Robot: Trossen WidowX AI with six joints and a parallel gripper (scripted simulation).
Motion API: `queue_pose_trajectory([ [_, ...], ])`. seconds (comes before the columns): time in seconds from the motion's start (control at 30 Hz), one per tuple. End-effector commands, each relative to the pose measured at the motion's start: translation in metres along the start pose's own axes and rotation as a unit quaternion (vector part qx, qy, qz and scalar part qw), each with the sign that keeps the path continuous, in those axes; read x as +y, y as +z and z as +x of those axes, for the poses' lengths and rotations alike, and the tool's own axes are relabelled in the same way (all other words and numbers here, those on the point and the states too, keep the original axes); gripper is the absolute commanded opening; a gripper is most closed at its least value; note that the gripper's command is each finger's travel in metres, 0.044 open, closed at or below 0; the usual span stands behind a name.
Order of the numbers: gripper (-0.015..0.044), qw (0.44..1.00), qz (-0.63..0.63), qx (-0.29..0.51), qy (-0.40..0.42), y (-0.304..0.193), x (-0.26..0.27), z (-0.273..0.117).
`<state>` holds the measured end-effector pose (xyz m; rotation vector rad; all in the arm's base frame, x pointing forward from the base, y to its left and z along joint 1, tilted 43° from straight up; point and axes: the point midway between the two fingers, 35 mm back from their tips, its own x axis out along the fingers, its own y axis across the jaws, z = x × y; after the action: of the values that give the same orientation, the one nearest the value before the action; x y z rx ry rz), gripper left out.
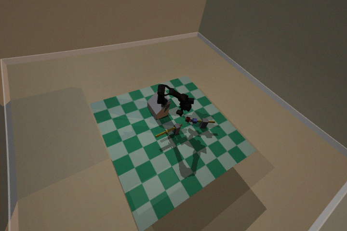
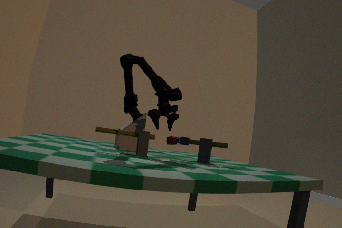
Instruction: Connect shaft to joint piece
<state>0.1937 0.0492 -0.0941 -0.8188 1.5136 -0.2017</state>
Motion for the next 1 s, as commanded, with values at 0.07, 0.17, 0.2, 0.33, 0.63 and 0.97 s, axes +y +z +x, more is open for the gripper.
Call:
queue_pose_trajectory([
  [0.07, 0.044, 1.0, -0.008, 0.008, -0.005, -0.009, -0.001, 0.027],
  [0.17, 0.044, 1.0, -0.008, 0.009, -0.006, -0.013, -0.001, 0.041],
  [0.2, 0.044, 1.0, -0.008, 0.009, -0.006, -0.014, -0.002, 0.045],
  [0.33, 0.044, 1.0, -0.008, 0.009, -0.007, -0.02, -0.003, 0.059],
  [0.63, 0.044, 1.0, -0.008, 0.009, -0.007, 0.004, -0.002, 0.064],
  [0.97, 0.044, 1.0, -0.007, 0.008, -0.007, 0.039, -0.003, 0.071],
])
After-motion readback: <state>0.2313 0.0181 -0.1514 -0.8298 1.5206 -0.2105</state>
